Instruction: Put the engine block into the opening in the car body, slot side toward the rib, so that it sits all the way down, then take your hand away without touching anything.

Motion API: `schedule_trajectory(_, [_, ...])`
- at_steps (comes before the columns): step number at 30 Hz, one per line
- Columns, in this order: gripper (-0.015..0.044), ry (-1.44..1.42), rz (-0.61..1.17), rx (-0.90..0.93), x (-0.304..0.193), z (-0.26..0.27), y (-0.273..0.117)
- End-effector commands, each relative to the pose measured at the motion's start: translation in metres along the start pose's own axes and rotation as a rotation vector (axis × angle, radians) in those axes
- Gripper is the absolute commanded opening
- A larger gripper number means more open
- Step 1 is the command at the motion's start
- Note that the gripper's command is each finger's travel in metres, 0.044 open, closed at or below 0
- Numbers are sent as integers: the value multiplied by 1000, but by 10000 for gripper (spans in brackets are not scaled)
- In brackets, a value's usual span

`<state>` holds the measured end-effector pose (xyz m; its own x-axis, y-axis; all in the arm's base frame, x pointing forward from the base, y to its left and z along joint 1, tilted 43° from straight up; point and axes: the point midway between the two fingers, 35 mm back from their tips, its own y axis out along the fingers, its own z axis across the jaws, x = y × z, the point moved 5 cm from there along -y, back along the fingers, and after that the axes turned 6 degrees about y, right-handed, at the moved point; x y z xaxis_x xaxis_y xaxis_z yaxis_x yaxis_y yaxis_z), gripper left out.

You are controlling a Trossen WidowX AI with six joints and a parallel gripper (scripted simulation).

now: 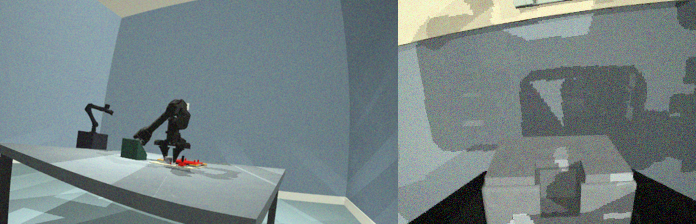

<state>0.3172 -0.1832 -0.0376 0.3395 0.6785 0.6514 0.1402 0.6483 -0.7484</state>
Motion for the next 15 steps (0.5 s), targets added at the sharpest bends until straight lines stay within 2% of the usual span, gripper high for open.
schedule_trajectory(1, [0, 9, -7, 4, 0, 1, 8])
schedule_trajectory(15, [0, 9, -8, 4, 0, 1, 24])
